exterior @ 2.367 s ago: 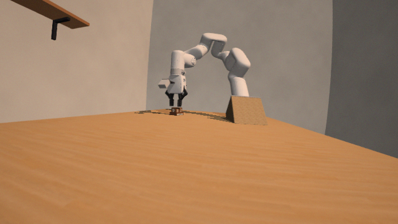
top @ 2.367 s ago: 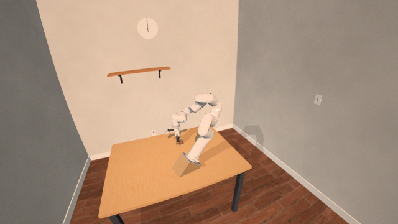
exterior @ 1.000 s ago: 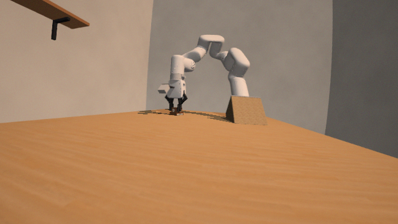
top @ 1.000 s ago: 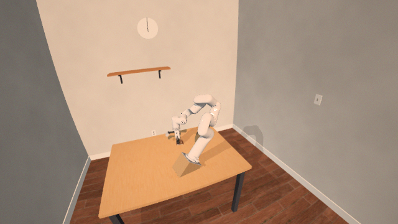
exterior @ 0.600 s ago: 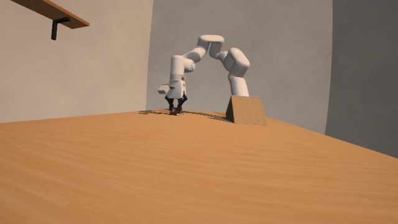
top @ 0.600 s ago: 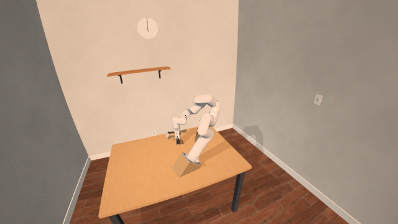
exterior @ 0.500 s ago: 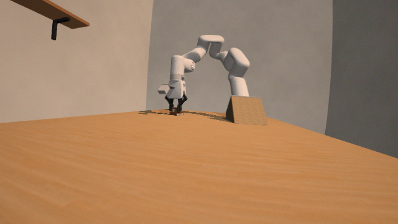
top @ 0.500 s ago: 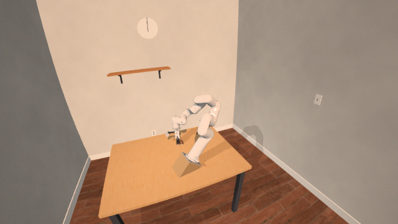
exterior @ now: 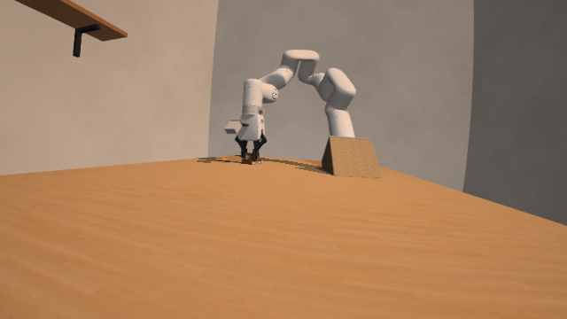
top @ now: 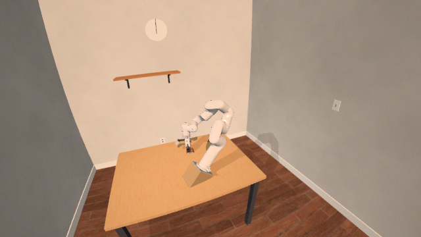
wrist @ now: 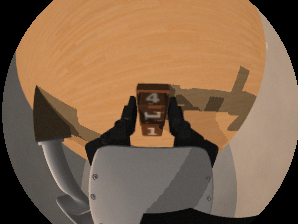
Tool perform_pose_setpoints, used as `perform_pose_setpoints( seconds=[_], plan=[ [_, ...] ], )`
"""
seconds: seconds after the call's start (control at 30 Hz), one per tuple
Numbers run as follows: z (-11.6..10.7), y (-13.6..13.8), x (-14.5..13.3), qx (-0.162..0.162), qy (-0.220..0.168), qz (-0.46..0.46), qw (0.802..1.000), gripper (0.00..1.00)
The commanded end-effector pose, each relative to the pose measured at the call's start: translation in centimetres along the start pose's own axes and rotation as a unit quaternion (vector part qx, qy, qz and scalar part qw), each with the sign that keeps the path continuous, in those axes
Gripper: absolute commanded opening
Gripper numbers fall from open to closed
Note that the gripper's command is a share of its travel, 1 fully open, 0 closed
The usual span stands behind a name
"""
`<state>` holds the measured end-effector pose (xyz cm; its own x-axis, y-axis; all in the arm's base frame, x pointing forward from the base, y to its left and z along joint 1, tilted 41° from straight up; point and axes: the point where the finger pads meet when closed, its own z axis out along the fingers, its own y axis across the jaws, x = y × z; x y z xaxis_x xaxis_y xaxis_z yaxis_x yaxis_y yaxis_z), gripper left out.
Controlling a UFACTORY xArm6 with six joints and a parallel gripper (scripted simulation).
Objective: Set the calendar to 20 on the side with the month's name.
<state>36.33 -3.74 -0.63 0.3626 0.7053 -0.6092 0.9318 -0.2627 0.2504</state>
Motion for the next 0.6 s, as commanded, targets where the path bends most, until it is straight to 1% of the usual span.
perform_pose_setpoints(
  seconds=[0.0,0.23,0.27,0.57],
  plan=[
    [-0.1,0.1,0.06,-0.001,0.001,0.0,1.0,0.49],
    [-0.1,0.1,0.06,-0.001,0.001,0.0,1.0,0.49],
    [-0.1,0.1,0.06,-0.001,0.001,0.0,1.0,0.29],
    [-0.1,0.1,0.06,-0.001,0.001,0.0,1.0,0.29]
  ],
)
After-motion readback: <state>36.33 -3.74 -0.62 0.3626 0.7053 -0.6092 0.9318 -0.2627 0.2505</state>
